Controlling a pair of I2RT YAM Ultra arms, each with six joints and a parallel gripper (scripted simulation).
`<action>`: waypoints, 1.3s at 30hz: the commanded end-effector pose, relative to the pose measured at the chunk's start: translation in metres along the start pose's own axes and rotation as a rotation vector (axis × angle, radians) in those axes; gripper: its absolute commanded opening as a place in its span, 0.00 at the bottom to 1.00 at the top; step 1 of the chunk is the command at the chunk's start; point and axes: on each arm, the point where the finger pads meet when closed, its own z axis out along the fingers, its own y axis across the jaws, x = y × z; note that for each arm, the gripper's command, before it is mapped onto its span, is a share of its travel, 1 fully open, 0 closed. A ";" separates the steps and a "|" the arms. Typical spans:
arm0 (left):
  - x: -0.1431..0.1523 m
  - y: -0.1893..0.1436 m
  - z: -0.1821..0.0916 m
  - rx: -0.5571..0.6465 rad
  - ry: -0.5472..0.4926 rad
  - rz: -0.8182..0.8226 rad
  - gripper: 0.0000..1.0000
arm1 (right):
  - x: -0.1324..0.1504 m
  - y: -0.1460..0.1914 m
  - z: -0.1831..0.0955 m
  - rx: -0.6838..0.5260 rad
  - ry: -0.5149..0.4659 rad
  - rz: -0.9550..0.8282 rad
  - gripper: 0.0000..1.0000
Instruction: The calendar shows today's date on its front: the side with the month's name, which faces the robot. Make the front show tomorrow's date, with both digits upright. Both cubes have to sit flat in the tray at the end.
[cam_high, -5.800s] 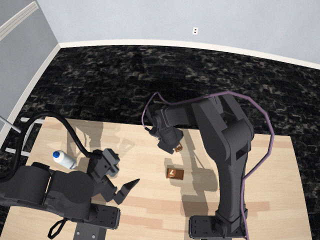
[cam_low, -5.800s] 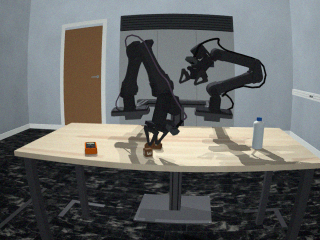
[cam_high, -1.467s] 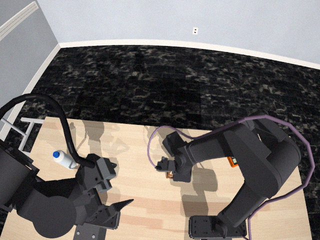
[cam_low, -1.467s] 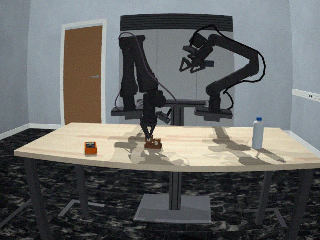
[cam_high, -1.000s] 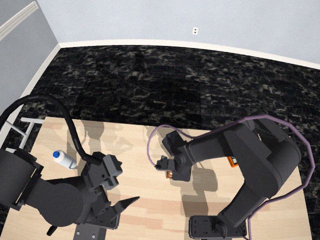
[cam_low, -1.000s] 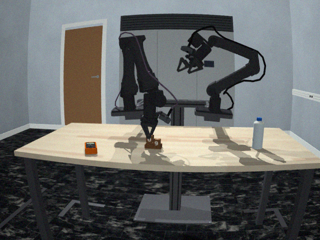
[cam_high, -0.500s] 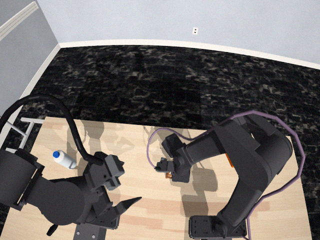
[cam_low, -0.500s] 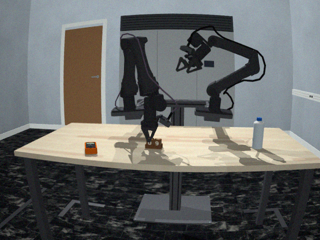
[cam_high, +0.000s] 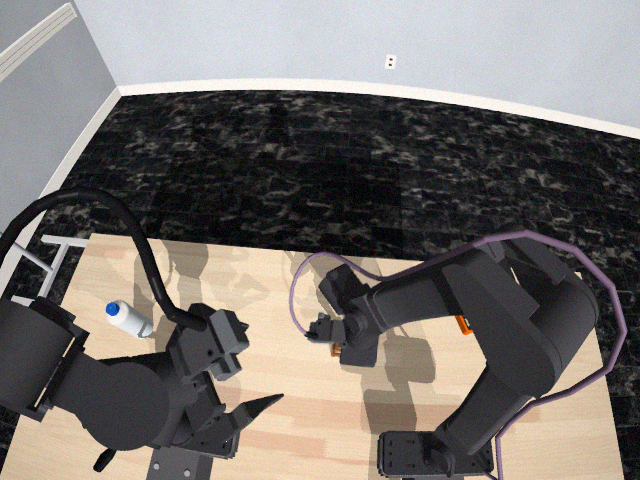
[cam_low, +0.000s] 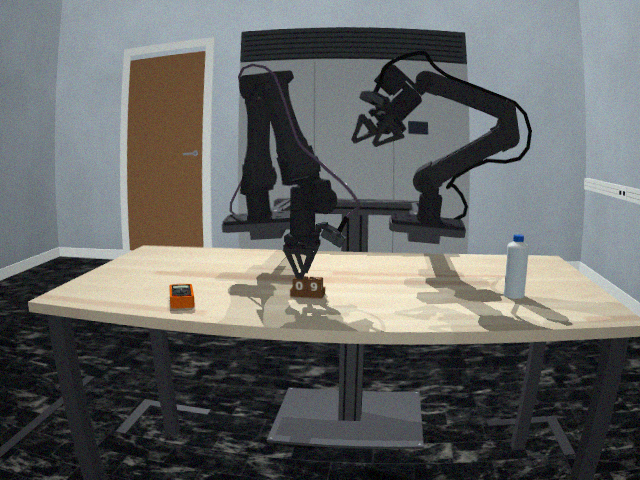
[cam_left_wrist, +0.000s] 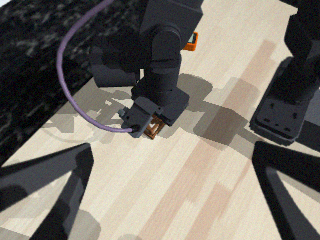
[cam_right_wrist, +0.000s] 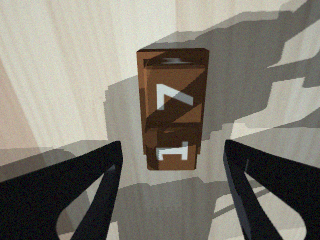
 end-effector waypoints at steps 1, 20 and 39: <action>-0.006 0.000 -0.001 0.000 -0.017 -0.013 1.00 | -0.010 -0.024 -0.032 0.057 -0.038 0.022 0.65; -0.022 -0.009 0.007 0.037 0.033 0.007 1.00 | -0.022 -0.020 -0.096 0.064 -0.311 -0.048 0.65; -0.044 0.012 0.033 -0.047 0.121 -0.053 1.00 | 0.009 -0.013 -0.078 0.051 -0.466 0.014 0.65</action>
